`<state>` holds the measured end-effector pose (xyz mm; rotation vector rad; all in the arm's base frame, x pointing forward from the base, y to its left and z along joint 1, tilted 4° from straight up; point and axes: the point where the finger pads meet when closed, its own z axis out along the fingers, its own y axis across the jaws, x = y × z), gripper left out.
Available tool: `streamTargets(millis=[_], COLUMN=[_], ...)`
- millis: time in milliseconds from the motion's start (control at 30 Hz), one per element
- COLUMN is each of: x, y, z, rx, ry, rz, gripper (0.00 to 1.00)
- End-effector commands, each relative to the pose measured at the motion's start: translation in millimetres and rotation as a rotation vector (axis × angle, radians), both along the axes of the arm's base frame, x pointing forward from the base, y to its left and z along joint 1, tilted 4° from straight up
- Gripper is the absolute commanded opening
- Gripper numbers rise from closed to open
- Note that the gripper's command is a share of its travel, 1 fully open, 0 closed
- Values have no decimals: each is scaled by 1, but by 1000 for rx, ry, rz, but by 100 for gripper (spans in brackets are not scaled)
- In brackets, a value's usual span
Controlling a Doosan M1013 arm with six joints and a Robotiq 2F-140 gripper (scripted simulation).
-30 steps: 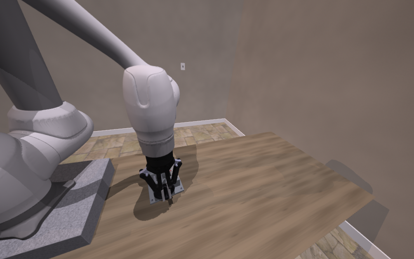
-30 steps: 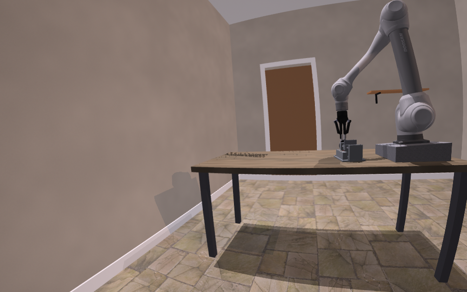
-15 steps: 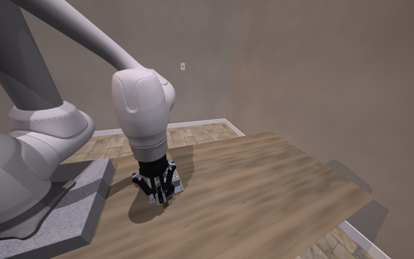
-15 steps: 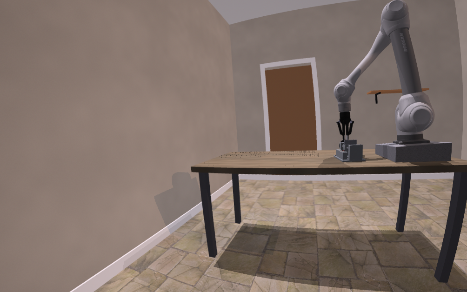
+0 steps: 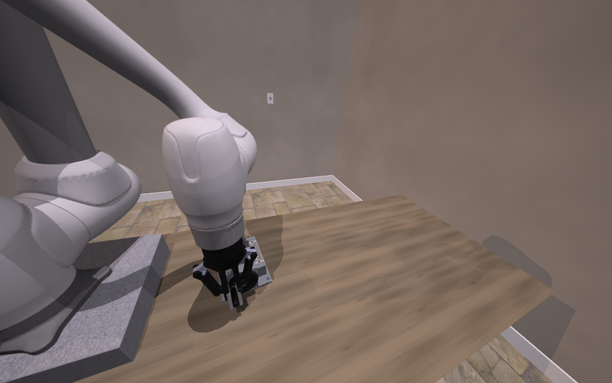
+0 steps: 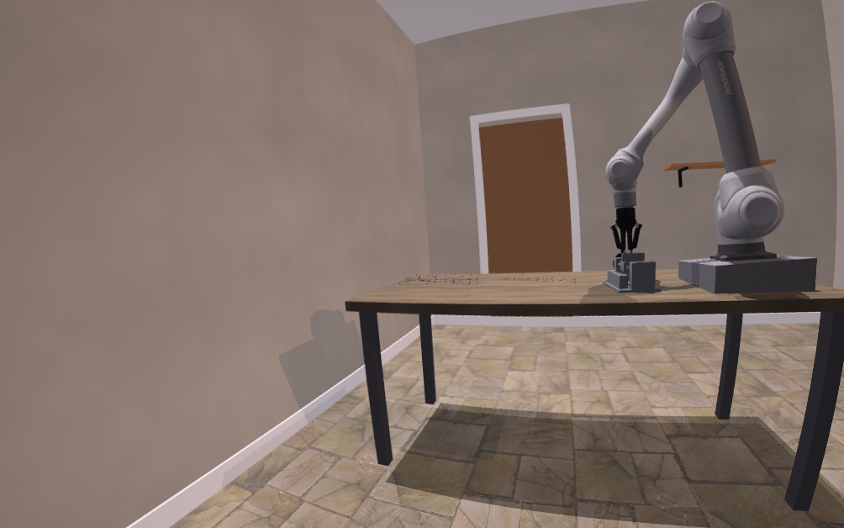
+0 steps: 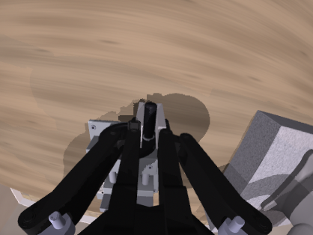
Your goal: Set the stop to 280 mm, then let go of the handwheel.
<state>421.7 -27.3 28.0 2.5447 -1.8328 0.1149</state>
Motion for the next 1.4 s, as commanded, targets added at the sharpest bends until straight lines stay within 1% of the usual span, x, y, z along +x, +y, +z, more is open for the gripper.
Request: streamTargets(millis=[0,433,833,900,1100,1367], x=[1,7,22,22,36,51], y=[0,1,6,6,10,16], z=[-5,-17,-26,-26,-25,-10], rx=[0,0,0,0,0,0], ry=[-1,-1,-1,-1,-1,-1], rz=[0,0,0,0,0,0], gripper=[4,4,4,4,4,4])
